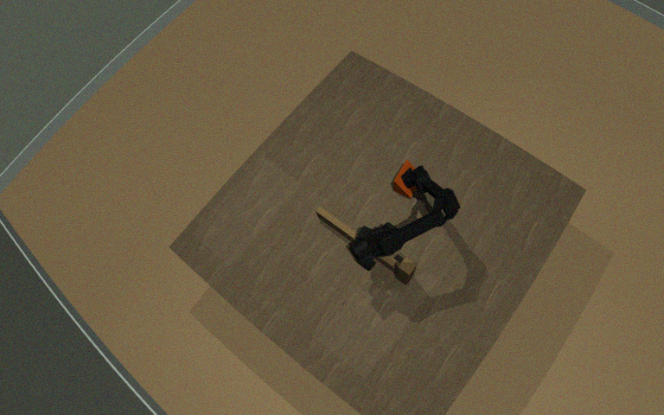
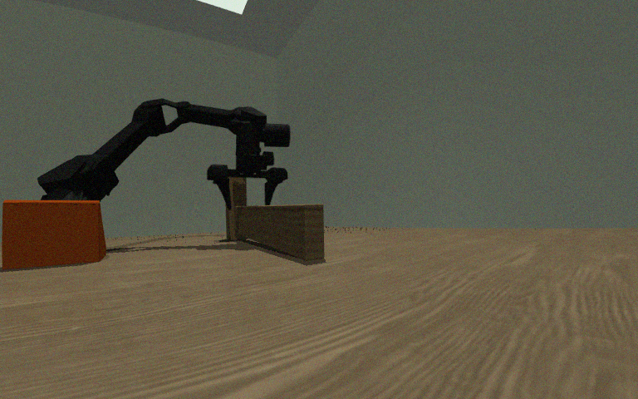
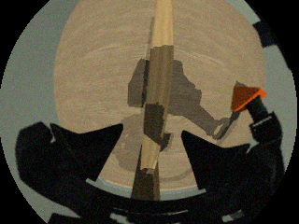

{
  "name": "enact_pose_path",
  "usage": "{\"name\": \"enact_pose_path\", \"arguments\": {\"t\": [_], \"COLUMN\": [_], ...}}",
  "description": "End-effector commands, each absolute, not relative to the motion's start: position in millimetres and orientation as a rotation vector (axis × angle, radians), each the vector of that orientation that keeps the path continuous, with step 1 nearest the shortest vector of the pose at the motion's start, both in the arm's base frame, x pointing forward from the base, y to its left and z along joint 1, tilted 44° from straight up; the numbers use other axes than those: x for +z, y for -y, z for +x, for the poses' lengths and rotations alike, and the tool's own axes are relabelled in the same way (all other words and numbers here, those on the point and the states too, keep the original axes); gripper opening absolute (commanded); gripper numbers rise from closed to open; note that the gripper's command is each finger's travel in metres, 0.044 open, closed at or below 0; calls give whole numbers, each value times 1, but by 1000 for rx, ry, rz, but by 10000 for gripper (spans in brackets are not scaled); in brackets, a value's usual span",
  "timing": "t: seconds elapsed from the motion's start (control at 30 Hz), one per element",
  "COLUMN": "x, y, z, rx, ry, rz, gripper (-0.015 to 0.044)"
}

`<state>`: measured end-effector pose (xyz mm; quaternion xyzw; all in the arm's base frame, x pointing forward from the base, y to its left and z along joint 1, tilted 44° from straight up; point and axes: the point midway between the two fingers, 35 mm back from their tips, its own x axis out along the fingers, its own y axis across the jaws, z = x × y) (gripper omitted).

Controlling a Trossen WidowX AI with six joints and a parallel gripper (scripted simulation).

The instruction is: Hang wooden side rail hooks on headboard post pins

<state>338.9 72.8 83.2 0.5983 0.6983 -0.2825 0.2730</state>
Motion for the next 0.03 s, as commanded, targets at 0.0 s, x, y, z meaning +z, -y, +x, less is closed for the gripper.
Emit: {"name": "enact_pose_path", "arguments": {"t": [0.0], "x": [83], "y": [-73], "z": [339], "rx": [-762], "ry": [-1879], "rz": [1611], "gripper": [440]}}
